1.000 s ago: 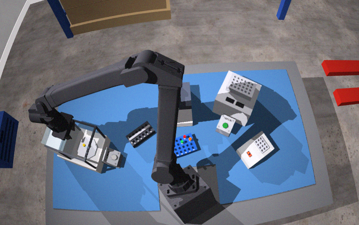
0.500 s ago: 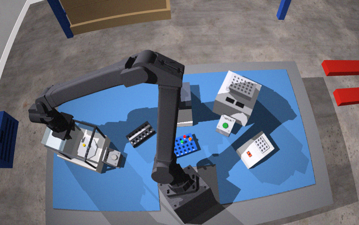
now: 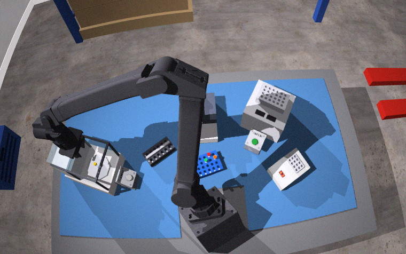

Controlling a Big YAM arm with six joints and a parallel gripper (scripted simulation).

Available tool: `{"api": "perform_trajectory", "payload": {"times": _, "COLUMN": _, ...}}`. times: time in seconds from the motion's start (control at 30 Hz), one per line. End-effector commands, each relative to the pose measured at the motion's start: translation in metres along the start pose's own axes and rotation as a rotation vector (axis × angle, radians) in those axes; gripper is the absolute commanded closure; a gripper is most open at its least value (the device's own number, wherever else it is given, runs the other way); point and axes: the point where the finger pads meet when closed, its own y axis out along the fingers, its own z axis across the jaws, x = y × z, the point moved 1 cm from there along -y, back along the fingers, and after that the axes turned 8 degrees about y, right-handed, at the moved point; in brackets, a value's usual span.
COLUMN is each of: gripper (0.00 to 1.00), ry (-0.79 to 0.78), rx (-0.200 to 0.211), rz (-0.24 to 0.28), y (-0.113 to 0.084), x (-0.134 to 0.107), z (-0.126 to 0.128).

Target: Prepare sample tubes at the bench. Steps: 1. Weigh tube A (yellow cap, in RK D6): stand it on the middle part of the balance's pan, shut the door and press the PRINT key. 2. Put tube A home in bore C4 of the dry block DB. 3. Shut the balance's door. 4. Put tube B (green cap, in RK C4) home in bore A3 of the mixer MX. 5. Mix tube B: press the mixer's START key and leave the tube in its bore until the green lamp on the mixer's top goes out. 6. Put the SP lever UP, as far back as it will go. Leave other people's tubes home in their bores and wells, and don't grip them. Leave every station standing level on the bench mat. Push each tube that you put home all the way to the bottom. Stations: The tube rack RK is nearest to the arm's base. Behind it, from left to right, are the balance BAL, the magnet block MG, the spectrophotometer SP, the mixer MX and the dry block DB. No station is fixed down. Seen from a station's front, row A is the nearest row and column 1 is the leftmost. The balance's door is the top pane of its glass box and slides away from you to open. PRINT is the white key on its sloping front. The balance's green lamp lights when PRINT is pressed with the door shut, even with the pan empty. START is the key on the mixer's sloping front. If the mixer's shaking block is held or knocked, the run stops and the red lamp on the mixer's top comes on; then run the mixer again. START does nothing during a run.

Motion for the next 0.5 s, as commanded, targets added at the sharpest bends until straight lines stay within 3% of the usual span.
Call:
{"api": "perform_trajectory", "payload": {"times": 0.0, "gripper": 0.64, "ry": -0.009, "rx": -0.004, "rz": 0.002, "y": 0.012, "x": 0.004, "z": -0.001}}
{"api": "perform_trajectory", "payload": {"times": 0.33, "gripper": 0.64, "ry": -0.005, "rx": -0.001, "rz": -0.005, "y": 0.022, "x": 0.004, "z": -0.002}}
{"api": "perform_trajectory", "payload": {"times": 0.37, "gripper": 0.64, "ry": 0.002, "rx": 0.008, "rz": -0.033, "y": 0.013, "x": 0.017, "z": -0.001}}
{"api": "perform_trajectory", "payload": {"times": 0.47, "gripper": 0.64, "ry": -0.009, "rx": -0.003, "rz": 0.002, "y": 0.032, "x": 0.004, "z": -0.001}}
